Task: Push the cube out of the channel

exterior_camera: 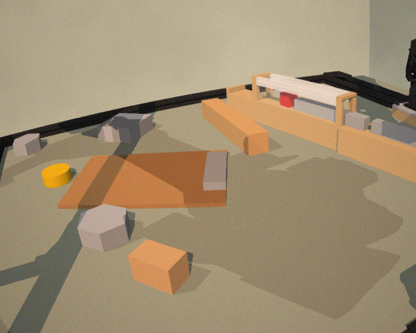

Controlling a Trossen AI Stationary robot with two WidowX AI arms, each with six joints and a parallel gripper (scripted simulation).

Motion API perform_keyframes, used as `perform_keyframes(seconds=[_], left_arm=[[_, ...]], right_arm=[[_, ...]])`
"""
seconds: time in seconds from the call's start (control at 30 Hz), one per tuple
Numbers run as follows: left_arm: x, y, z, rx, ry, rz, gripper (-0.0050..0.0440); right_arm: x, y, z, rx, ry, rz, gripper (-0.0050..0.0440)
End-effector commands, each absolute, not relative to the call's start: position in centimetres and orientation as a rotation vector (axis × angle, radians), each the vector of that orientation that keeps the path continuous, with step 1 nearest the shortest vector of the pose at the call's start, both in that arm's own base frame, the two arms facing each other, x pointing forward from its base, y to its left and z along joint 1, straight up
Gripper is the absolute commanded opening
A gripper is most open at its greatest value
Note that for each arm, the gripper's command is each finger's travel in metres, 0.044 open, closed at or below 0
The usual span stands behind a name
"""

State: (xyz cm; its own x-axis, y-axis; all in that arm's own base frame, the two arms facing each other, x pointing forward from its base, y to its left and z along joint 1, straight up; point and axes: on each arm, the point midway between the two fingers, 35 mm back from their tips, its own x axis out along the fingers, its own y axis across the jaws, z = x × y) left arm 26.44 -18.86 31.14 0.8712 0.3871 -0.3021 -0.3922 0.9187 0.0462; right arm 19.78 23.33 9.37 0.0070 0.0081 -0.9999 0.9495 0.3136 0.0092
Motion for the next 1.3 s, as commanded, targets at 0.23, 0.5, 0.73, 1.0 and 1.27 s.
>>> perform_keyframes(seconds=[0.23,0.5,0.73,1.0,1.27], left_arm=[[26.4,-18.9,31.2,-0.018,0.311,0.408,0.04],[26.4,-18.9,31.2,-0.018,0.311,0.408,0.04],[26.4,-18.9,31.2,-0.018,0.311,0.408,0.04],[26.4,-18.9,31.2,-0.018,0.311,0.408,0.04],[26.4,-18.9,31.2,-0.018,0.311,0.408,0.04]], right_arm=[[19.6,23.2,7.6,0.972,1.343,-0.972,0.02],[19.6,23.1,6.3,0.972,1.343,-0.972,0.02],[19.6,23.1,5.9,0.972,1.343,-0.972,0.02],[19.7,23.2,6.3,0.976,1.343,-0.966,0.0112],[19.7,23.2,6.3,0.976,1.343,-0.966,0.0072]])
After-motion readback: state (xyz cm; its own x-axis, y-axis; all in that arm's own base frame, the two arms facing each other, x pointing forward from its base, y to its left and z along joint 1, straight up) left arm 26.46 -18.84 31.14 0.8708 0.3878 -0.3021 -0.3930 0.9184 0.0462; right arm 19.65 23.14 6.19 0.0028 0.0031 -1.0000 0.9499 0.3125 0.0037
